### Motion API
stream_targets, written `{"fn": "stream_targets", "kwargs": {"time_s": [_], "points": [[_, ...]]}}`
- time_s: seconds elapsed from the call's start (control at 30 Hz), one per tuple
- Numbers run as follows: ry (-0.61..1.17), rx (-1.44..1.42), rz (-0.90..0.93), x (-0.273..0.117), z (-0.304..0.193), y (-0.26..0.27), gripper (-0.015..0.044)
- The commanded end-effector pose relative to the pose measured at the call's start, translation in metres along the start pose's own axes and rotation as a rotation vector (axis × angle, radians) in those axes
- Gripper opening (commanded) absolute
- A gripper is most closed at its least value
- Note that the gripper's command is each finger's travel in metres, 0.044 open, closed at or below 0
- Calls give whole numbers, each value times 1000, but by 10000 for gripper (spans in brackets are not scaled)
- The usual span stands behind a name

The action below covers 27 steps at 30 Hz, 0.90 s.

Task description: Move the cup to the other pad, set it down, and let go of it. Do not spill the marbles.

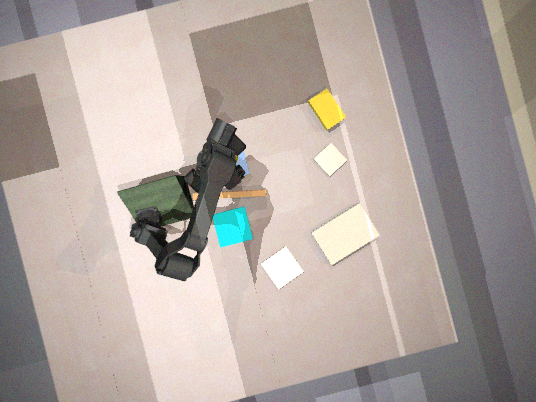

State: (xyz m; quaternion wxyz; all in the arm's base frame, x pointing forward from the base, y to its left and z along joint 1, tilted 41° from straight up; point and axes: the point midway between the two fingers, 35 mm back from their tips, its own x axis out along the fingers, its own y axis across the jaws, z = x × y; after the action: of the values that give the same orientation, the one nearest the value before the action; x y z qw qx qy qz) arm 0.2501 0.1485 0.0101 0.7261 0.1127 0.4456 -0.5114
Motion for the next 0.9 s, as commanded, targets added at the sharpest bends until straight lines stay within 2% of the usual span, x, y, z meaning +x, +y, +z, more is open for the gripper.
{"fn": "stream_targets", "kwargs": {"time_s": [0.0,0.87], "points": [[0,-1,-1,1,0,0,0],[1,1,-5,0,17,-15,0]]}}
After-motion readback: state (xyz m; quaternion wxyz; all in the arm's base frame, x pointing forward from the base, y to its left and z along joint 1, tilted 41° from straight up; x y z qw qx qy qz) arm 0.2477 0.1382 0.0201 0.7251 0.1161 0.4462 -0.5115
